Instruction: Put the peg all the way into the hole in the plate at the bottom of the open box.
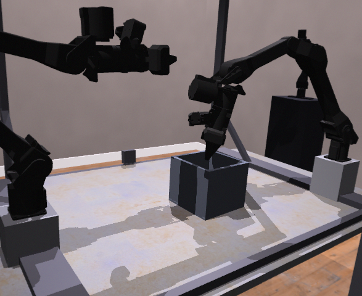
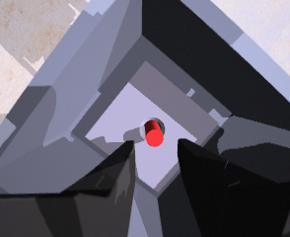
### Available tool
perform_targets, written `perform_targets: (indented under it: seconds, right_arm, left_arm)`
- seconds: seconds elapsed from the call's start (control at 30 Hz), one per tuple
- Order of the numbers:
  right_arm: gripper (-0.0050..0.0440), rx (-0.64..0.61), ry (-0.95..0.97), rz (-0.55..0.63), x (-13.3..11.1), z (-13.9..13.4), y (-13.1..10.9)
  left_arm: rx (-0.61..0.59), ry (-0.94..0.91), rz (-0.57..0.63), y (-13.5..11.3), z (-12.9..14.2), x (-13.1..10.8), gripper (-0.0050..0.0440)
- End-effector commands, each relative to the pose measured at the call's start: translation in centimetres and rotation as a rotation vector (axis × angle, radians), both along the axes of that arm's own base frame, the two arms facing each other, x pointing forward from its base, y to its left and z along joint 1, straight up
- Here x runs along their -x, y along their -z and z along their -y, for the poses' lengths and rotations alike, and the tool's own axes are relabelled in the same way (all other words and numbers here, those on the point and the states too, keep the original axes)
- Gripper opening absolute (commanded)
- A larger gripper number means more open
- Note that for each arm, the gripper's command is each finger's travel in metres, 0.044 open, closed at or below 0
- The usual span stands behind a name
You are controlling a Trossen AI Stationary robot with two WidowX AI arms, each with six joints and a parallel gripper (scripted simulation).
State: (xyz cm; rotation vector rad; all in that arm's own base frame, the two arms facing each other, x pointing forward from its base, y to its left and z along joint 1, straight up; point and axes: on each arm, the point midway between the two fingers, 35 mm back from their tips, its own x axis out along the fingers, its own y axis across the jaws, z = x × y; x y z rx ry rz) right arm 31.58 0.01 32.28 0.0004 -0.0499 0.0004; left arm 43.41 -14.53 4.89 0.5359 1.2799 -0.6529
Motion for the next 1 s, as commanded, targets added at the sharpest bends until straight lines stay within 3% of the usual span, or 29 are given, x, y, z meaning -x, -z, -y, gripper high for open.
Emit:
perform_targets:
  seconds: [0.0,0.07,0.1,0.17,0.2,0.3,0.47,0.73,0.97]
  right_arm:
    - [0.0105,0.002,0.006,0.020,0.0,0.1,-1.0]
    - [0.0105,0.002,0.006,0.020,0.0,0.1,-1.0]
    - [0.0105,0.002,0.006,0.020,0.0,0.1,-1.0]
    - [0.0105,0.002,0.006,0.020,0.0,0.1,-1.0]
    - [0.0105,0.002,0.006,0.020,0.0,0.1,-1.0]
    - [0.0105,0.002,0.006,0.020,0.0,0.1,-1.0]
    - [0.0105,0.002,0.006,0.020,0.0,0.1,-1.0]
    - [0.0105,0.002,0.007,0.020,0.0,0.2,-1.0]
    - [0.0105,0.002,0.007,0.020,0.0,0.2,-1.0]
  left_arm:
    - [0.005,0.003,0.023,-2.8,0.1,0.0,0.0114]
    - [0.005,0.003,0.022,-3.9,0.1,0.0,0.0114]
    - [-0.001,0.003,0.002,-2.2,0.1,0.1,0.0114]
    - [-0.001,0.003,0.002,-2.2,0.1,0.1,0.0114]
    - [0.004,0.003,0.021,-4.6,0.1,0.1,0.0114]
    - [0.000,0.003,0.006,-2.9,0.1,0.0,0.0114]
    - [0.003,-0.015,0.020,-3.3,-0.5,0.4,0.0114]
    - [0.042,-0.095,0.146,-6.1,-2.0,0.0,0.0114]
    - [0.113,-0.207,0.352,-10.5,-4.1,-0.1,0.0114]
